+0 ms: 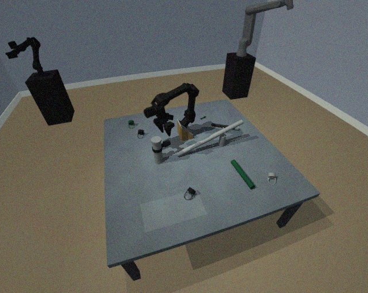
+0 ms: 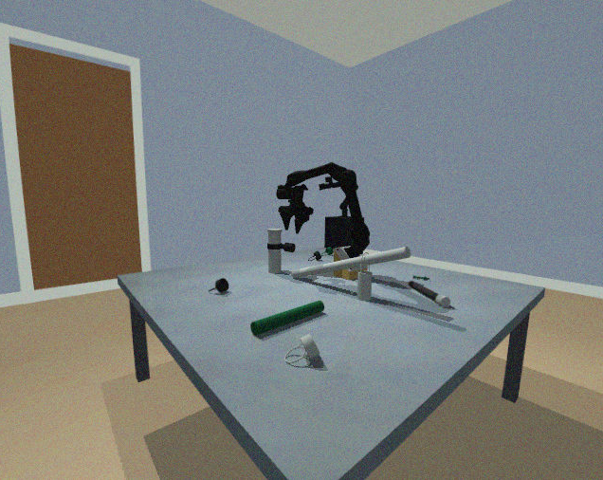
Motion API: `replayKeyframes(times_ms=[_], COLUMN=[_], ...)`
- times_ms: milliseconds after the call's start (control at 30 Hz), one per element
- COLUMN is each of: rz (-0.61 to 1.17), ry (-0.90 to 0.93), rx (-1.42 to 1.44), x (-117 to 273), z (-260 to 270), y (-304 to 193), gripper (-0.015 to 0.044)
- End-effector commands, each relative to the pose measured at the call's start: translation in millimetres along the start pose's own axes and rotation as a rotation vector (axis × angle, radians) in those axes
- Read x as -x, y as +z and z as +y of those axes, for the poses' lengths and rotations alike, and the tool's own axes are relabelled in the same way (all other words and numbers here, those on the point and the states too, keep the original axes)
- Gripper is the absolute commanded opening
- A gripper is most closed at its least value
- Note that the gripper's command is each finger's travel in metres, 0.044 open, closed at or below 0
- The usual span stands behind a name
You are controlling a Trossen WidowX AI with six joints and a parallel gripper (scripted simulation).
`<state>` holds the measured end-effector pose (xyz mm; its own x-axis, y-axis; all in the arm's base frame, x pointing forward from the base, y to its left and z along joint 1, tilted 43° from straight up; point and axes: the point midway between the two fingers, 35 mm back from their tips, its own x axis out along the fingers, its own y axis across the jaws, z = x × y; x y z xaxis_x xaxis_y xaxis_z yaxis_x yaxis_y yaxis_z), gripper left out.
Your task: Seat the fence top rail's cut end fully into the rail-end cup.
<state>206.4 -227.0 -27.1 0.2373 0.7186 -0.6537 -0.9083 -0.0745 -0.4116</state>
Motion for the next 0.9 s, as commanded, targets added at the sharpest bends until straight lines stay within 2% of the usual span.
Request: replayKeyframes(times_ms=[0,867], rz=[-0.025,-0.017], ry=[-0.005,-0.002], rx=[0.015,0.05], x=[-32.9,-66.8], z=[9.5,8.7], y=[2.0,0.7], gripper=[0.044,0.044])
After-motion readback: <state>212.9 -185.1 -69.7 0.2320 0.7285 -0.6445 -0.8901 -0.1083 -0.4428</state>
